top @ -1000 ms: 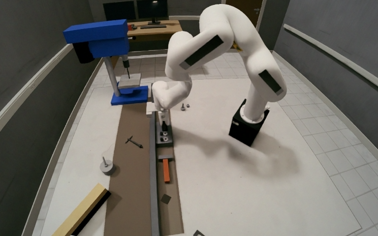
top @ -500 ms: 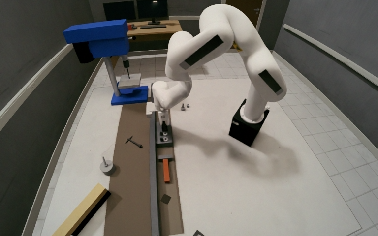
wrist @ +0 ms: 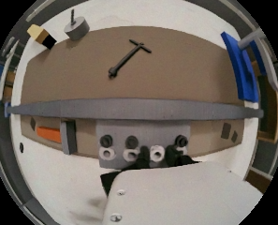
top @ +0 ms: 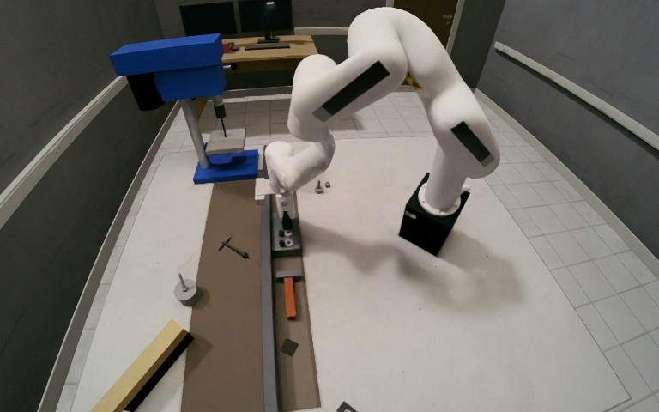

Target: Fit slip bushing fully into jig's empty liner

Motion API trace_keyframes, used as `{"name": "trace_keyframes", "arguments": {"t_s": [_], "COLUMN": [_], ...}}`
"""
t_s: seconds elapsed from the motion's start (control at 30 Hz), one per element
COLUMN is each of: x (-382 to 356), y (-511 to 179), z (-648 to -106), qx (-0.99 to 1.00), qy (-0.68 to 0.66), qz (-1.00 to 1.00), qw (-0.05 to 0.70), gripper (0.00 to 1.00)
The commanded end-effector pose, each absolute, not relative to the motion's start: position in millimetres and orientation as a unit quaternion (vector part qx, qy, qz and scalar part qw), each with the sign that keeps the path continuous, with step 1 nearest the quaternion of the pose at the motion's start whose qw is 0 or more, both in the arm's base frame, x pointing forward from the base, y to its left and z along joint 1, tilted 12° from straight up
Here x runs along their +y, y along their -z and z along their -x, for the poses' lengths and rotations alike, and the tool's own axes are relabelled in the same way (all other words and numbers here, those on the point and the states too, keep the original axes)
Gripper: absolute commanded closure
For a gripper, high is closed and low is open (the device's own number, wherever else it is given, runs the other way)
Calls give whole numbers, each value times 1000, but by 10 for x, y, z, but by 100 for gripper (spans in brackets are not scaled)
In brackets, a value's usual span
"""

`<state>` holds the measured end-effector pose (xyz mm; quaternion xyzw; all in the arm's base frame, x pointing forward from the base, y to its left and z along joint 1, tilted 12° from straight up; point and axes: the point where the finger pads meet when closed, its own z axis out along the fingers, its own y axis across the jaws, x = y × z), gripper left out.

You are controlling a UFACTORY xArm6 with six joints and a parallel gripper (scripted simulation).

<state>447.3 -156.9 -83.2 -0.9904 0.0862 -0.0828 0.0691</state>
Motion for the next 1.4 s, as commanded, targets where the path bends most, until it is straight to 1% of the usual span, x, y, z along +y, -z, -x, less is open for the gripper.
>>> {"name": "trace_keyframes", "arguments": {"t_s": [0.0,0.5,0.77,1.1,1.37], "x": [-1576,-1577,-1605,-1614,-1638], "y": [820,806,581,513,317], "z": [-4486,-4483,-4442,-4429,-4393], "qx": [86,86,86,86,86], "qy": [84,84,84,84,84], "qz": [990,990,990,990,990], "qw": [68,68,68,68,68], "gripper": [64,64,64,64,64]}}
